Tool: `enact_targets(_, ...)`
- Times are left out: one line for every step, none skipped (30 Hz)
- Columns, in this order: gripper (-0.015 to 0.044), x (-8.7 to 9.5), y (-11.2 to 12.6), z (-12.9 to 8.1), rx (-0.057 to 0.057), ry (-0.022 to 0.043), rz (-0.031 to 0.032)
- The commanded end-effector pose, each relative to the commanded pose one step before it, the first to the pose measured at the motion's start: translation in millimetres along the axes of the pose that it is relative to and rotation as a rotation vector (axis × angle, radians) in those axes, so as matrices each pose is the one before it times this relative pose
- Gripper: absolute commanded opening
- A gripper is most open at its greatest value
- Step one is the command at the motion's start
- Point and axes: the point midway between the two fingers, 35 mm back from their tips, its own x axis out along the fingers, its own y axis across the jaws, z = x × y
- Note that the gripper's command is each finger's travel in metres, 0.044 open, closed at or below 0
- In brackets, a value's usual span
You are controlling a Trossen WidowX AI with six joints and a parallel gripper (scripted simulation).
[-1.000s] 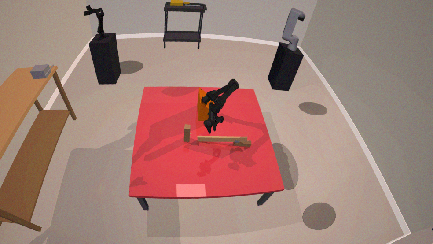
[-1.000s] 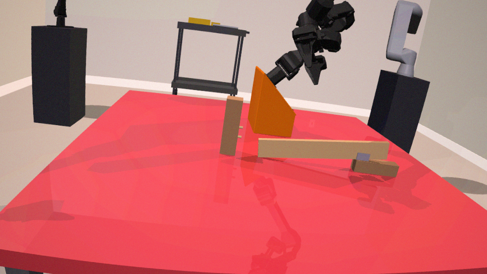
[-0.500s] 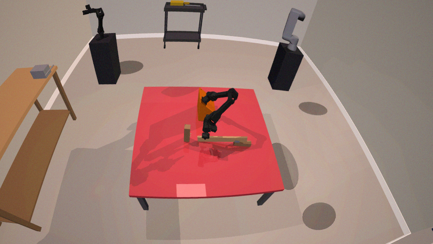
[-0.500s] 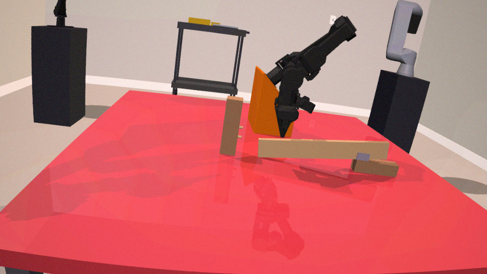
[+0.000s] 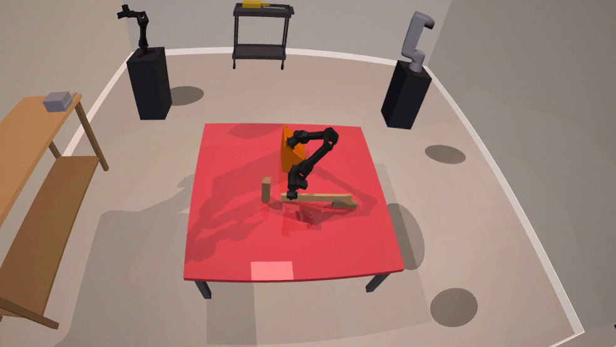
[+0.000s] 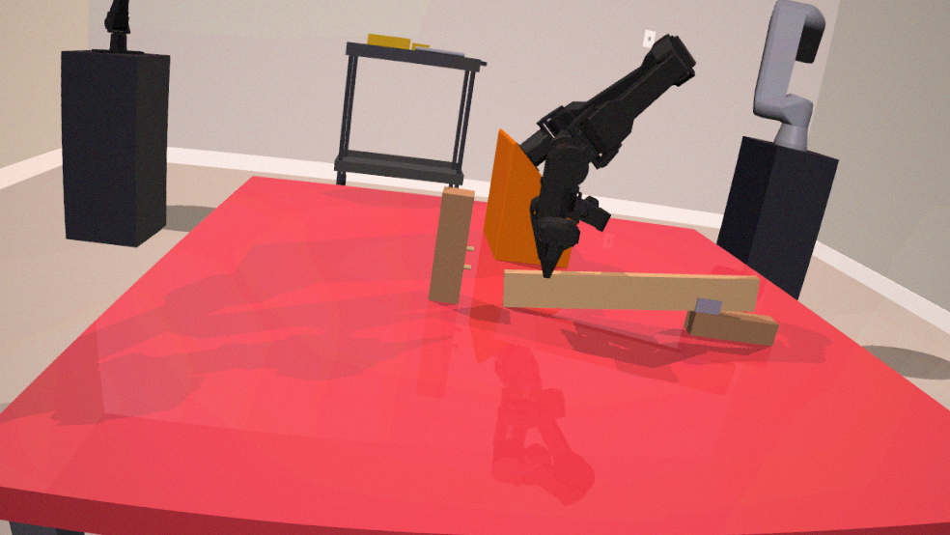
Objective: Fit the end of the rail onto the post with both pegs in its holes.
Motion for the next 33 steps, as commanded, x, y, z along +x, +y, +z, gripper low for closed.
enact_targets(0.044,7.02,0.32,-0.71,0.0024,0.00507,0.00289)
enact_targets(0.044,1.62,-0.08,-0.03,0.0,0.00003,0.0)
enact_targets(0.044,1.62,-0.07,-0.03,0.0,0.00002,0.0)
enact_targets(0.044,1.62,-0.06,-0.02,0.0,0.00001,0.0)
enact_targets(0.044,1.62,-0.05,-0.02,0.0,0.0,0.0)
enact_targets(0.044,1.61,-0.05,-0.02,0.0,-0.00001,0.00001)
enact_targets(0.044,1.61,-0.04,-0.02,0.0,-0.00002,0.00001)
enact_targets(0.044,1.67,-0.03,-0.01,0.0,-0.00003,0.00001)
enact_targets(0.044,1.67,-0.02,-0.01,0.0,-0.00005,0.00001)
enact_targets(0.044,1.67,-0.01,-0.01,0.0,-0.00006,0.00002)
enact_targets(0.044,1.67,0.0,0.0,0.0,-0.00007,0.00002)
enact_targets(0.044,1.67,0.01,0.0,0.0,-0.00008,0.00002)
enact_targets(0.044,1.67,0.02,0.0,0.0,-0.00009,0.00002)
enact_targets(0.044,1.66,0.03,0.0,0.0,-0.0001,0.00003)
enact_targets(0.044,1.66,0.04,0.01,0.0,-0.00012,0.00003)
enact_targets(0.044,1.66,0.05,0.01,0.0,-0.00013,0.00003)
enact_targets(0.044,1.66,0.06,0.01,0.0,-0.00014,0.00004)
enact_targets(0.044,1.66,0.07,0.01,0.0,-0.00015,0.00004)
enact_targets(0.044,1.65,0.08,0.02,0.0,-0.00016,0.00004)
enact_targets(0.044,1.65,0.09,0.02,0.0,-0.00017,0.00005)
enact_targets(0.044,1.65,0.1,0.02,0.0,-0.00019,0.00005)
enact_targets(0.044,1.65,0.11,0.02,0.0,-0.0002,0.00005)
enact_targets(0.044,1.64,0.12,0.02,0.0,-0.00021,0.00006)
enact_targets(0.044,1.64,0.13,0.03,0.0,-0.00022,0.00006)
enact_targets(0.044,1.64,0.14,0.03,0.0,-0.00023,0.00007)
enact_targets(0.044,1.64,0.15,0.03,0.0,-0.00024,0.00007)
enact_targets(0.044,1.63,0.15,0.03,0.0,-0.00025,0.00007)
enact_targets(0.044,1.63,0.17,0.03,0.0,-0.00027,0.00008)
enact_targets(0.044,1.63,0.17,0.04,0.0,-0.00028,0.00008)
enact_targets(0.044,1.63,0.18,0.04,0.0,-0.00029,0.00009)
enact_targets(0.044,1.32,0.16,0.03,0.0,-0.00024,0.00007)
enact_targets(0.044,0.79,0.1,0.02,0.0,-0.00015,0.00005)
enact_targets(0.044,0.26,0.03,0.01,0.0,-0.00005,0.00002)
